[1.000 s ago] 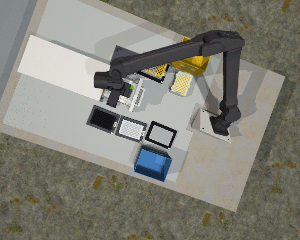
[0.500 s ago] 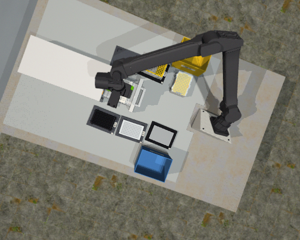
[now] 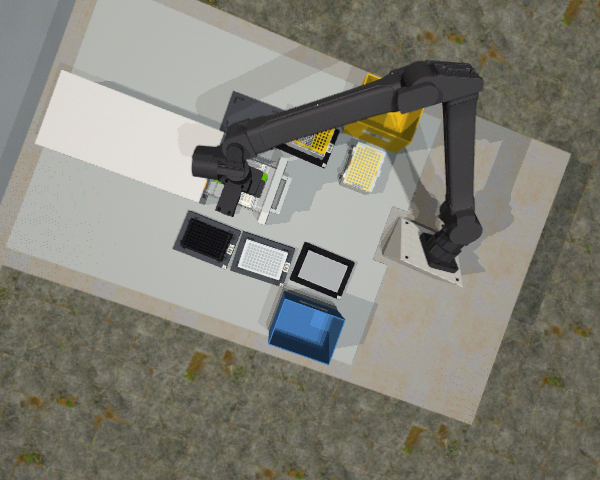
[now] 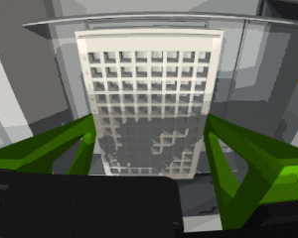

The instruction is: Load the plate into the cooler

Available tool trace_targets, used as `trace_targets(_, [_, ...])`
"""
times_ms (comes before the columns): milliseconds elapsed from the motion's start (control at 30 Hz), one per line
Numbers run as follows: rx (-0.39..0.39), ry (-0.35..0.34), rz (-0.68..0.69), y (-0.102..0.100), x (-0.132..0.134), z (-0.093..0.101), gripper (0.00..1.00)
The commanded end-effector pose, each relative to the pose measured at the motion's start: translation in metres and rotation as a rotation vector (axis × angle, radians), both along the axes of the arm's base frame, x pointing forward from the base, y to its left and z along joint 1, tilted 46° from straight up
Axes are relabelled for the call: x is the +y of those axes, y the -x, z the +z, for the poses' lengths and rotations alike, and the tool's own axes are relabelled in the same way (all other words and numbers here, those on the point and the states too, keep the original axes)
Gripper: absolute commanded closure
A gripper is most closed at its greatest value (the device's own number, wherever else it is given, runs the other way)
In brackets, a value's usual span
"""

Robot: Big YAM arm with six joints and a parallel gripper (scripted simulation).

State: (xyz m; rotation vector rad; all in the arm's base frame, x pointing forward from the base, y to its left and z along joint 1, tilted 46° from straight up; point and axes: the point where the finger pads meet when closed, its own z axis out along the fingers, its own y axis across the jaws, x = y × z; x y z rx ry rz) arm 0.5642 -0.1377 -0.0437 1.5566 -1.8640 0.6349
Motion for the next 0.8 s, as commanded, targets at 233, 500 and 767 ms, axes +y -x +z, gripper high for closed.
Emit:
trace_targets(233, [0.008,-0.002,-0.003,-0.001,-0.015,-0.018,1.0])
trace_targets(500, [0.02,-0.002,0.004,0.004,-0.011,-0.022,1.0])
trace_targets(767, [0.024,-0.003,0.004,0.005,-0.011,-0.023,1.0])
